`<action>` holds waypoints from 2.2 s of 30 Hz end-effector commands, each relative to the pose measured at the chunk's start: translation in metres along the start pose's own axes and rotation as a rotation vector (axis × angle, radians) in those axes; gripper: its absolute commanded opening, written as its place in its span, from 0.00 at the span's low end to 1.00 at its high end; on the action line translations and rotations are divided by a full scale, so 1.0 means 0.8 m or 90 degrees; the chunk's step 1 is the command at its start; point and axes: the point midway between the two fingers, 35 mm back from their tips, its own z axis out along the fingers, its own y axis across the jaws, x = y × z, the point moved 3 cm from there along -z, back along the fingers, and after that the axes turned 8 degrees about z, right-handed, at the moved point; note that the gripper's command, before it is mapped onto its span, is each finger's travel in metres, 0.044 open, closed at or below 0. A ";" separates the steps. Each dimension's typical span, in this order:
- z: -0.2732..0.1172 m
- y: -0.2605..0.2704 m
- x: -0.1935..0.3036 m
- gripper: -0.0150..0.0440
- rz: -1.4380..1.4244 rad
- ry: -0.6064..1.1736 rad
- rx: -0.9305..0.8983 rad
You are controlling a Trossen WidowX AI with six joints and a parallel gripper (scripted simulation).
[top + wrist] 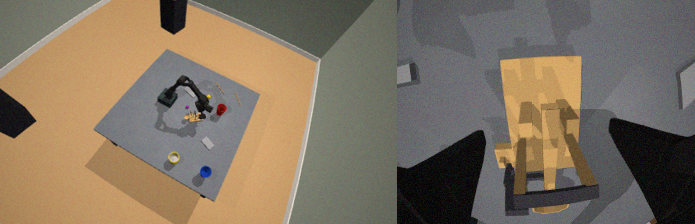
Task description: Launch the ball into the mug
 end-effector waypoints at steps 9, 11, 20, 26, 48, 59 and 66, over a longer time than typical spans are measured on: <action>0.020 -0.002 -0.003 1.00 0.003 -0.005 0.004; 0.024 -0.002 -0.003 1.00 0.003 -0.005 0.004; 0.042 -0.002 -0.004 1.00 0.003 -0.005 0.004; 0.054 -0.001 -0.003 1.00 0.003 -0.005 0.004; 0.059 -0.002 -0.004 0.45 0.000 -0.006 0.005; -0.004 -0.009 0.004 0.25 0.014 -0.006 0.005; -0.004 -0.072 0.083 0.25 0.160 -0.004 0.010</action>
